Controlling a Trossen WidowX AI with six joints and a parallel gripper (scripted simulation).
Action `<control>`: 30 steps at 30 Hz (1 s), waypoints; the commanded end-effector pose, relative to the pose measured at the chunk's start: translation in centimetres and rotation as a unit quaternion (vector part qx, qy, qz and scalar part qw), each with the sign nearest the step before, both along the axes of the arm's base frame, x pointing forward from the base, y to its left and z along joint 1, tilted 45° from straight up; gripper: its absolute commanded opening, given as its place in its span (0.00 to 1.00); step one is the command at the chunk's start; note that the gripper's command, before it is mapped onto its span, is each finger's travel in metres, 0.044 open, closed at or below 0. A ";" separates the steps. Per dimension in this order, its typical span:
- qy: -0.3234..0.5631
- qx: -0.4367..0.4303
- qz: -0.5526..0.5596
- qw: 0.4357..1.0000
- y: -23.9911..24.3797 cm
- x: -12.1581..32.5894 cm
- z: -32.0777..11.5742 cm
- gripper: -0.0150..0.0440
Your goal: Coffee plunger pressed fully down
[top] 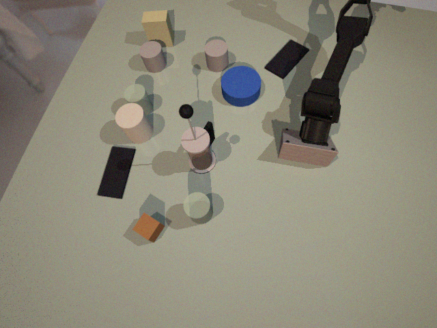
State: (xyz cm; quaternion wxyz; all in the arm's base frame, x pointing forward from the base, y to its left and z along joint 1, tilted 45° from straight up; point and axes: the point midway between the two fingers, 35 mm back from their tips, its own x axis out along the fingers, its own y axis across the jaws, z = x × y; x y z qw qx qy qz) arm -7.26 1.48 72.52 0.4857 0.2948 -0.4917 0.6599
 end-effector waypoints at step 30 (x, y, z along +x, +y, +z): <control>0.405 -0.370 -0.215 0.808 28.8 24.1 -19.4 1.00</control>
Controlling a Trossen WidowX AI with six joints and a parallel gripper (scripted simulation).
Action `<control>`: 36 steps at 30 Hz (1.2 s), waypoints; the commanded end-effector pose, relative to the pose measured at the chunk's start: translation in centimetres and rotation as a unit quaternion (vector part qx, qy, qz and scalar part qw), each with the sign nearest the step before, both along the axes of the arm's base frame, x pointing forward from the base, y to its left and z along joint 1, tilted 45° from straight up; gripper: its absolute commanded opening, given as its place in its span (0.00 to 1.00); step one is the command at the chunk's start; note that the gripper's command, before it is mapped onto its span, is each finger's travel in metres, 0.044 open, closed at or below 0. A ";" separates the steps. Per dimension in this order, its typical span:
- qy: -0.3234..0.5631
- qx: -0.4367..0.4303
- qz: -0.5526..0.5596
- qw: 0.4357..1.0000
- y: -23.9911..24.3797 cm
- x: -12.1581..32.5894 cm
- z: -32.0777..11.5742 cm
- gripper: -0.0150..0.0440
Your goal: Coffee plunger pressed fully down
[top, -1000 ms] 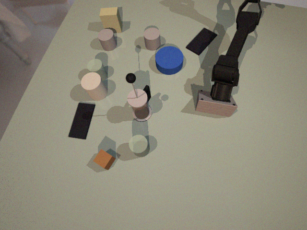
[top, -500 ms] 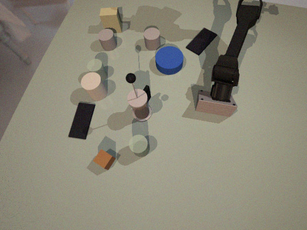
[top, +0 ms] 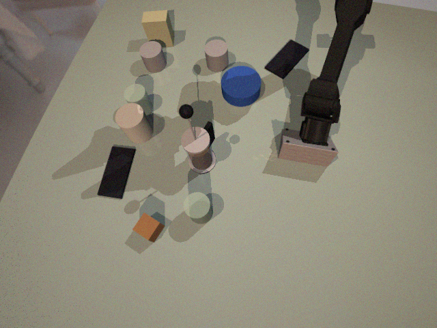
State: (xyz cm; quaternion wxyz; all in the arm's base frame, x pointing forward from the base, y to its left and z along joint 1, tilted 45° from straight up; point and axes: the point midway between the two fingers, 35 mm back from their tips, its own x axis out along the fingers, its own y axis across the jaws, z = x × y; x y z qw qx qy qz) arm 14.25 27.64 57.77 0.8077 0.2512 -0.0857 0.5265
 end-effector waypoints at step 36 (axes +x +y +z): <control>0.121 -0.692 -0.410 0.582 -6.7 11.2 -45.3 1.00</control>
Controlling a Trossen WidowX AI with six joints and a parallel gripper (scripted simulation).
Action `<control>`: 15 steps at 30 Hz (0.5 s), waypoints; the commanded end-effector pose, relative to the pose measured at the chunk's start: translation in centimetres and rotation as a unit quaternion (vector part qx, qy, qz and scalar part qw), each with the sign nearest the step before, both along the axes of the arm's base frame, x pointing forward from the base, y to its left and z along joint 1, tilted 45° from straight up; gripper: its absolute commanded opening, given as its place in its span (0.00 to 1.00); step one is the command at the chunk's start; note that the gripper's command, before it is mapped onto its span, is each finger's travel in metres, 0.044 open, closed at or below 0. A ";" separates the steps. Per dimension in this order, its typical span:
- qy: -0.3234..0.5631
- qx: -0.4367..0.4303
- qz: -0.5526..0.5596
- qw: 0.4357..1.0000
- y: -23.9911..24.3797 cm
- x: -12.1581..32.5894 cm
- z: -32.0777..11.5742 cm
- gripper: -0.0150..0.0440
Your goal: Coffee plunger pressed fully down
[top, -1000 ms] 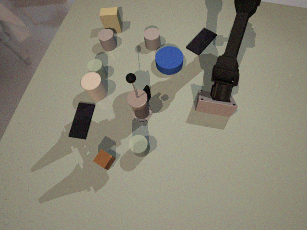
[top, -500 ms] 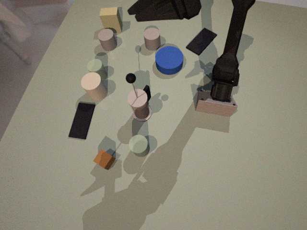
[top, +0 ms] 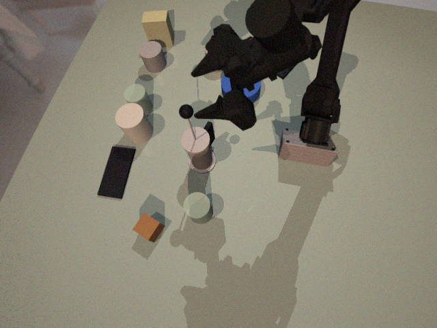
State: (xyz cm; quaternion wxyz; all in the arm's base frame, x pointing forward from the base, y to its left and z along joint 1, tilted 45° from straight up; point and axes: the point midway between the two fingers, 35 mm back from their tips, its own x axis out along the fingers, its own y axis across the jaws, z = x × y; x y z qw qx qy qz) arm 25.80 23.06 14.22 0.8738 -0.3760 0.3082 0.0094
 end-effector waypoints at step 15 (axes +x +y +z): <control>-0.001 -0.010 -0.004 1.000 -2.9 0.6 -2.8 1.00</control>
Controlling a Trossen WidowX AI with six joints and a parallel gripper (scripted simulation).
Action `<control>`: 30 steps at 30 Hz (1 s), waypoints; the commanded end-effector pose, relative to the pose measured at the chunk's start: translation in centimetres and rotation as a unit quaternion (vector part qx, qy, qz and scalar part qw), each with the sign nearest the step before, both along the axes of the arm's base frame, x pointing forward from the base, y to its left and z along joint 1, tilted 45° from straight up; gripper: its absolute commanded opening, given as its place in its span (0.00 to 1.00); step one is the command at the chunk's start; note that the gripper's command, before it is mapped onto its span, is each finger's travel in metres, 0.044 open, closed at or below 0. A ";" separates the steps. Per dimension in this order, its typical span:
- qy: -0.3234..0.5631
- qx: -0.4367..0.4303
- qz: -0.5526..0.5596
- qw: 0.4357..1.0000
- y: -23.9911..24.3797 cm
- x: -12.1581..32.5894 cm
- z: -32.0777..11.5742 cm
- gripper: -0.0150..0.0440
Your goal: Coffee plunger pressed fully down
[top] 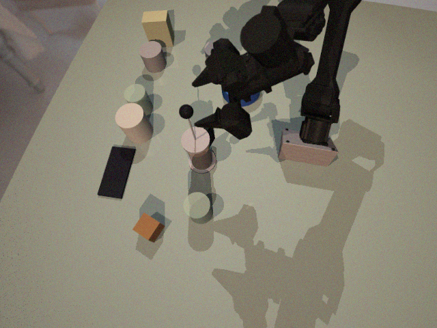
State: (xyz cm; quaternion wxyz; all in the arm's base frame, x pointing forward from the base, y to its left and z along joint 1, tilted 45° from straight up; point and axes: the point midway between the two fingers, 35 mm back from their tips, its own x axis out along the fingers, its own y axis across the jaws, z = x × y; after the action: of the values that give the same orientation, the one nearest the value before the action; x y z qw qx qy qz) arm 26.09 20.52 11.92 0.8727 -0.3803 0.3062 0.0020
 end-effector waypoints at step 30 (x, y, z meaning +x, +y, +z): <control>0.001 -0.004 0.000 1.000 -1.1 2.5 -1.9 0.51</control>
State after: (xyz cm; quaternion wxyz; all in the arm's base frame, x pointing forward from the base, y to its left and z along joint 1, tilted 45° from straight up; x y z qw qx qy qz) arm 28.59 19.48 10.31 0.8732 -0.3801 0.3050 -0.0002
